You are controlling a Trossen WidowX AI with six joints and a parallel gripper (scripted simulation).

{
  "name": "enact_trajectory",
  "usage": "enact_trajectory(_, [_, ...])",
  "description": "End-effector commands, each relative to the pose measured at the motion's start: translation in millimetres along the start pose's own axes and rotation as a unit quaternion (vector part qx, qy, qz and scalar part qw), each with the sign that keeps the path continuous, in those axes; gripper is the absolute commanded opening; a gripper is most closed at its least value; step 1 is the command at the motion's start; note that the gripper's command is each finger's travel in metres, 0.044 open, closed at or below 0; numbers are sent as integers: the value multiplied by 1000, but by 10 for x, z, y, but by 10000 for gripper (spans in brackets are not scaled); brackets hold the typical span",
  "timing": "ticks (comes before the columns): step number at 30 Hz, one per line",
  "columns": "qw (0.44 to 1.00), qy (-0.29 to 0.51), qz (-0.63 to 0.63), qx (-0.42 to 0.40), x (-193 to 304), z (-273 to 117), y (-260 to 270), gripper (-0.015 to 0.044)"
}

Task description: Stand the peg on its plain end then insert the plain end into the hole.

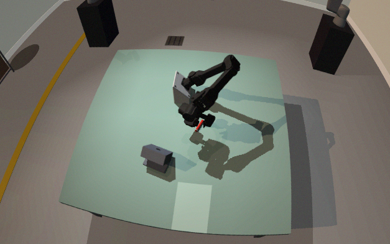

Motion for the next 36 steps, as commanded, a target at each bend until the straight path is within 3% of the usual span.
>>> enact_trajectory(1, [1000,4,3,-1,3,74,2,440])
enact_trajectory(36, [1000,5,2,-4,35,620,3,440])
Point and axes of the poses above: the point midway between the two fingers, 35 mm back from their tips, its own z axis out along the fingers, its own y axis across the jaws, x = y × z, the point moved 10 cm from there along -z, back along the fingers, and after that the axes turned 7 degrees about z, right-handed, at the moved point
